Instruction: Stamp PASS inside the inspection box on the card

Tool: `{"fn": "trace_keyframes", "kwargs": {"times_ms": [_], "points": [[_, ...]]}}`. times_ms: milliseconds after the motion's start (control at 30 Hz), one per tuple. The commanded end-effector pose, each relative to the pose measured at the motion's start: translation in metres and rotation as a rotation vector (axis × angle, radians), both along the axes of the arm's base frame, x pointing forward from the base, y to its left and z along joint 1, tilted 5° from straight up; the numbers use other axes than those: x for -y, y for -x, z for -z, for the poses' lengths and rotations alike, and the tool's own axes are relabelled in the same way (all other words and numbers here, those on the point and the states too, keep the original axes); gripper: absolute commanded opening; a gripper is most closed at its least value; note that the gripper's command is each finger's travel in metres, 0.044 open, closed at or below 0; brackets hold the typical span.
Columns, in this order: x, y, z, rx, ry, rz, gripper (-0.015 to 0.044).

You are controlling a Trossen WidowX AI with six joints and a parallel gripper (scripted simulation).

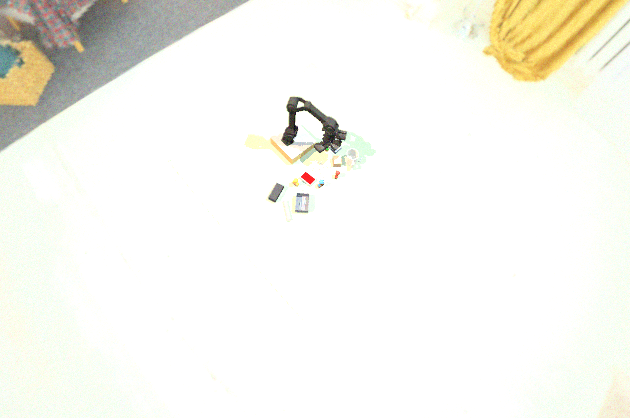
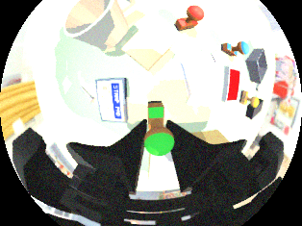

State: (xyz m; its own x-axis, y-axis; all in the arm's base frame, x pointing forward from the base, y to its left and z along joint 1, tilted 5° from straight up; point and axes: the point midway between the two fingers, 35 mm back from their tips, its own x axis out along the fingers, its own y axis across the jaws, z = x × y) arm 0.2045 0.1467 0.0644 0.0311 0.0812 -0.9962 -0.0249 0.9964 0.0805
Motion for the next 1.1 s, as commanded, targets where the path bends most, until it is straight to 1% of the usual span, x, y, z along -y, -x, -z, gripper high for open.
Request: {"fn": "trace_keyframes", "kwargs": {"times_ms": [0, 433, 1067], "points": [[0.0, -0.001, -0.003, 0.007, 0.002, -0.004, 0.0], [0.003, -0.002, -0.009, 0.007, 0.003, -0.004, 0.0], [0.074, -0.046, -0.004, 0.01, 0.016, -0.004, 0.0]]}}
